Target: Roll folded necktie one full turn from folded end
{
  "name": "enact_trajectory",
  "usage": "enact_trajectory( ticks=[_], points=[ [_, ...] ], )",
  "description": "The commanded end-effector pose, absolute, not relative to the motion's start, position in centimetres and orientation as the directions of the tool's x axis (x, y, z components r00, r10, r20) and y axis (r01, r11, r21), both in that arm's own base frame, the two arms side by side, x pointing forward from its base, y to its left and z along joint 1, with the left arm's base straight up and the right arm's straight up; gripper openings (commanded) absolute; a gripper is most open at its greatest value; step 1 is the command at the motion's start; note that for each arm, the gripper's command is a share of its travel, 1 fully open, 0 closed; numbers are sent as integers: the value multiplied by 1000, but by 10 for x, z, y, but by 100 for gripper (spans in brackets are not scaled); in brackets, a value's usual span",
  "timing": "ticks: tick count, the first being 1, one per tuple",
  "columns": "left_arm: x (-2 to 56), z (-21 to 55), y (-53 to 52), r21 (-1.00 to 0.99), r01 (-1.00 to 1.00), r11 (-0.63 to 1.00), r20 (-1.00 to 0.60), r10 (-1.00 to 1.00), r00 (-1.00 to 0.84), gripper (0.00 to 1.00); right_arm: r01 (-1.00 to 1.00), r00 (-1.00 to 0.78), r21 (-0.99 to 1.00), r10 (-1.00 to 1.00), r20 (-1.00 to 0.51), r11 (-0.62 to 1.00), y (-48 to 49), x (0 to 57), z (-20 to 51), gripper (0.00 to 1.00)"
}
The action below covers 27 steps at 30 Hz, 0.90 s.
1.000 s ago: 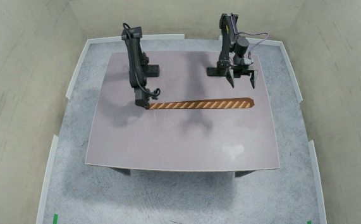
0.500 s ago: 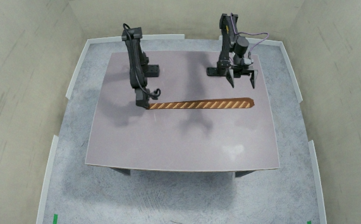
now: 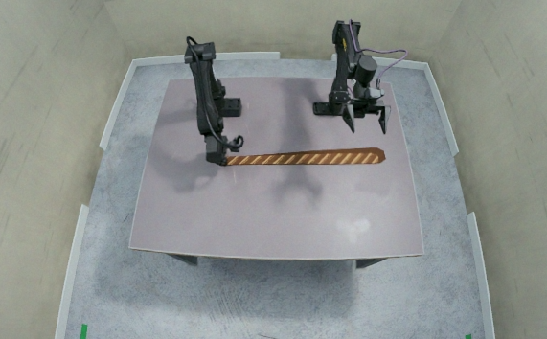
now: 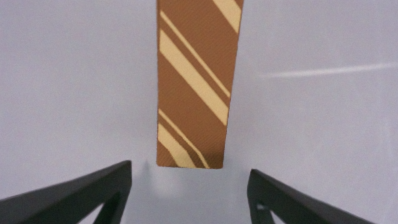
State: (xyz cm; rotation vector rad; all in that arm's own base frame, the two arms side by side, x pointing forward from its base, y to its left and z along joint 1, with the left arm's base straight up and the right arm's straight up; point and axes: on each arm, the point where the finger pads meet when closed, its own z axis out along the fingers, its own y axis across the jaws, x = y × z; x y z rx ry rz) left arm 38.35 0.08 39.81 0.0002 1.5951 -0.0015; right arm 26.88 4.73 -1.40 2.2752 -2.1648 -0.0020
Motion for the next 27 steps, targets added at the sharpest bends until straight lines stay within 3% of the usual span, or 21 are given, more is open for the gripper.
enact_trajectory(
  ticks=[1, 27],
  points=[
    [384, 406, 1, -1, 1, 1000, -1000, -1, -24, 100, -997, 80, -8, -997, 1, -80, 51, 270, -22, 62],
    [384, 406, 1, -1, 1, 1000, -1000, -1, -24, 100, -996, 88, -8, -996, 1, -88, 51, 270, -45, 61]
  ],
)
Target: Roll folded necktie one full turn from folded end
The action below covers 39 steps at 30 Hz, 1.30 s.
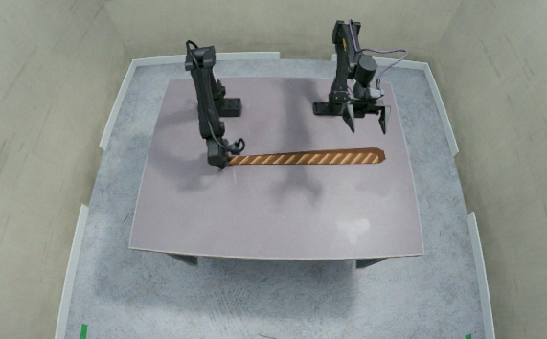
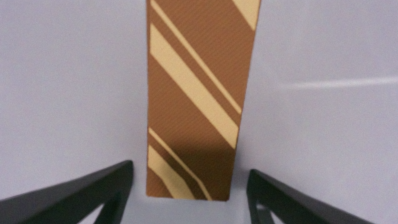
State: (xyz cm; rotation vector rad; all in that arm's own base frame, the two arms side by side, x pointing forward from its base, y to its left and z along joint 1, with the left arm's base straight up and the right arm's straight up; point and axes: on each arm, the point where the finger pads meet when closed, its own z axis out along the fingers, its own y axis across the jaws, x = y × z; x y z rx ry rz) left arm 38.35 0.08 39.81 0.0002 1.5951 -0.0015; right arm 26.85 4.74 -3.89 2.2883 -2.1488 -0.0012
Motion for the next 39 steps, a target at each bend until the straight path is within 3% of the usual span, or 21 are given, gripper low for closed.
enact_trajectory(
  ticks=[1, 39],
  points=[
    [384, 406, 1, -1, 1, 1000, -1000, -1, -24, 100, -996, 88, -8, -996, 1, -88, 51, 270, -45, 60],
    [384, 406, 1, -1, 1, 1000, -1000, -1, -24, 100, -996, 88, -8, -996, 1, -88, 51, 270, -45, 31]
  ],
)
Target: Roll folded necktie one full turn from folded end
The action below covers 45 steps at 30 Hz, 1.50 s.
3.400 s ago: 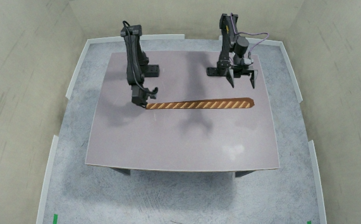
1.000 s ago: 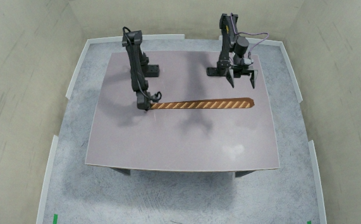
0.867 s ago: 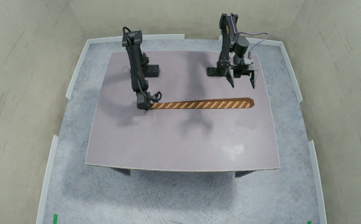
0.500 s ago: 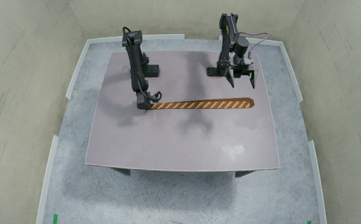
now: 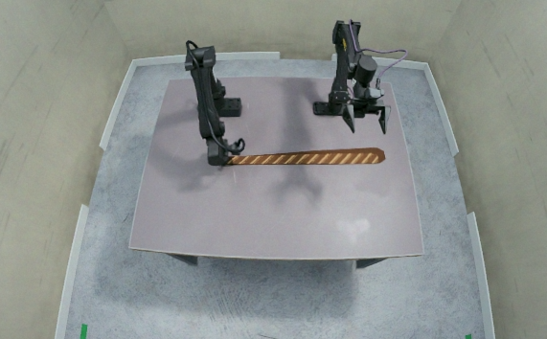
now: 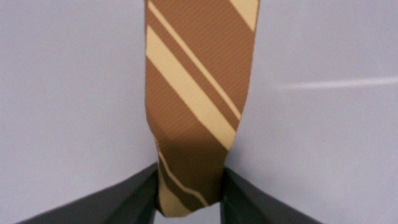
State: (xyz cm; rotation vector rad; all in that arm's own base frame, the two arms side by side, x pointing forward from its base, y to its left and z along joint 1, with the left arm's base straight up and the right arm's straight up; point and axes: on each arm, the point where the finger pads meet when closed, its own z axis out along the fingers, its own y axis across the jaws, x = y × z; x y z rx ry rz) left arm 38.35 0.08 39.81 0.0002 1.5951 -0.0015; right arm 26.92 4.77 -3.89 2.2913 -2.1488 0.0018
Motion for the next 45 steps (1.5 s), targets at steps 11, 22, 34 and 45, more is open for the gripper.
enact_trajectory(
  ticks=[11, 22, 34, 45],
  points=[
    [384, 406, 1, -1, 1, 1000, -1000, -1, -24, 100, -996, 88, -8, -996, 1, -88, 51, 270, -45, 23],
    [384, 406, 1, -1, 1, 1000, -1000, -1, -24, 100, -996, 88, -8, -996, 1, -88, 51, 270, -45, 23],
    [384, 406, 1, -1, 1, 1000, -1000, -1, -24, 100, -996, 88, -8, -996, 1, -88, 51, 270, -45, 39],
    [384, 406, 1, -1, 1, 1000, -1000, -1, -24, 100, -996, 88, -8, -996, 1, -88, 51, 270, -45, 62]
  ],
)
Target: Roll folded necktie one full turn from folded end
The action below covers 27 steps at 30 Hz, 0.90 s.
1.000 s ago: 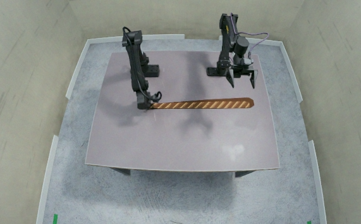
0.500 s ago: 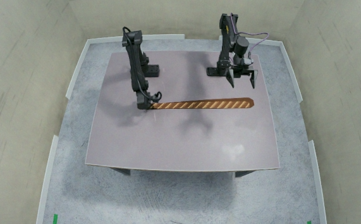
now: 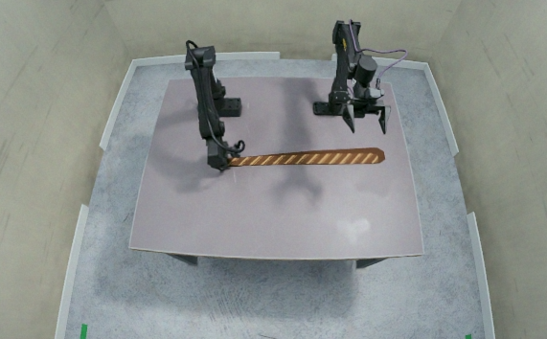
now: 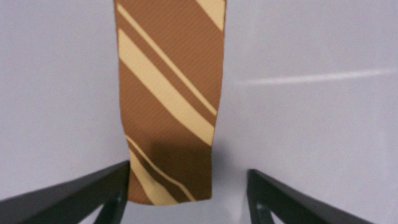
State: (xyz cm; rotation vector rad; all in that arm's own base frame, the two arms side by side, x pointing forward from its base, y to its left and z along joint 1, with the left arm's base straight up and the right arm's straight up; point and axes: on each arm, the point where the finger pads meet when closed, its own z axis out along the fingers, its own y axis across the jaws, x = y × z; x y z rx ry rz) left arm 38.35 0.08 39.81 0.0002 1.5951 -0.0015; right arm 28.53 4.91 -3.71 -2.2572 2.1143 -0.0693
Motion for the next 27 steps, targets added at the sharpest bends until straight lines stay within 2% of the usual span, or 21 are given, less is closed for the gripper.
enact_trajectory(
  ticks=[1, 27],
  points=[
    [384, 406, 1, -1, 1, 1000, -1000, -1, -24, 100, -996, 88, -8, -996, 1, -88, 51, 270, -43, 62],
    [384, 406, 1, -1, 1, 1000, -1000, -1, -24, 100, -996, 88, -8, -996, 1, -88, 51, 270, -2, 62]
  ],
)
